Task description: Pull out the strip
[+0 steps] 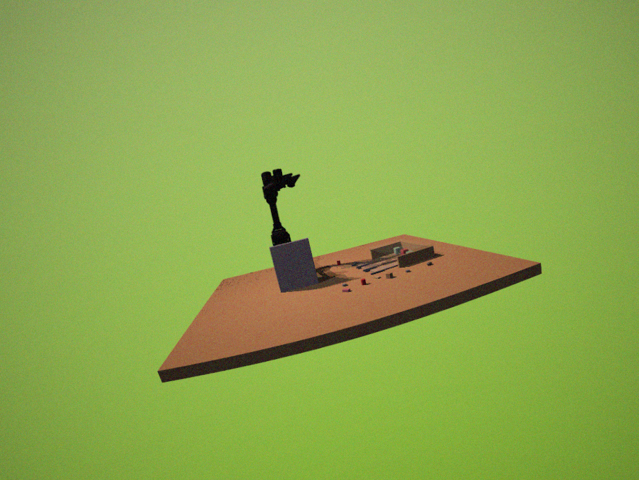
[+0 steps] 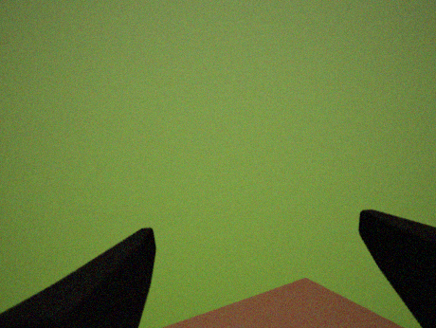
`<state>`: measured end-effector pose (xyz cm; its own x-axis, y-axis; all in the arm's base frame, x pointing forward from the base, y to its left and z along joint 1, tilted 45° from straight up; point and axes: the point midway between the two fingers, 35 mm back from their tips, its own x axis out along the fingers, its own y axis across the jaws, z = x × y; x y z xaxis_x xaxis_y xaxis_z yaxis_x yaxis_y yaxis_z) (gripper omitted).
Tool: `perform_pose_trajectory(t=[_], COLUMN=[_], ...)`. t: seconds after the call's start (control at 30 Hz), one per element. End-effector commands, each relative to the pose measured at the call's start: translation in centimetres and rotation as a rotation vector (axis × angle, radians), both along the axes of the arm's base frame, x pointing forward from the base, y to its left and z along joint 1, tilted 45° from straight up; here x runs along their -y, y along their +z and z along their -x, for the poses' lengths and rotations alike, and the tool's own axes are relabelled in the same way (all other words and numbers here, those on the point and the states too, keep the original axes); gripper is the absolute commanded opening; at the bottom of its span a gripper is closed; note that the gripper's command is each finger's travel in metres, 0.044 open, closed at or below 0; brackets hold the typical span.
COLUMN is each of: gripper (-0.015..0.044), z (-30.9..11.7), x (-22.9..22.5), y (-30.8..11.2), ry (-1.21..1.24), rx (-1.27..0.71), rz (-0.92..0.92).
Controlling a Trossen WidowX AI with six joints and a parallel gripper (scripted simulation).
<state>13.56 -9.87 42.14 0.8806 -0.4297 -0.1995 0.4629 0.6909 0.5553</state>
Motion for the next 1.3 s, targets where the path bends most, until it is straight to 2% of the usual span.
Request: perform_pose_trajectory(t=[0.0,0.3,0.53,0.7,1.0,1.27], gripper=[0.0400,0.0400,0.0400,0.0400,0.0400,0.0400], z=[0.0,-2.3,-7.7,-12.0,-17.8,-19.6], x=[0.1,3.8,7.3,8.3,5.2,-0.9], y=[0.0,-2.1,-8.1,-13.5,-23.7,-32.3], ry=[0.002,0.099,0.276,0.392,0.584,0.747], rx=[0.000,-0.002,-0.059,-0.081,-0.131,-0.189], rz=[0.000,-0.023,-0.098,-0.134,-0.192,-0.238])
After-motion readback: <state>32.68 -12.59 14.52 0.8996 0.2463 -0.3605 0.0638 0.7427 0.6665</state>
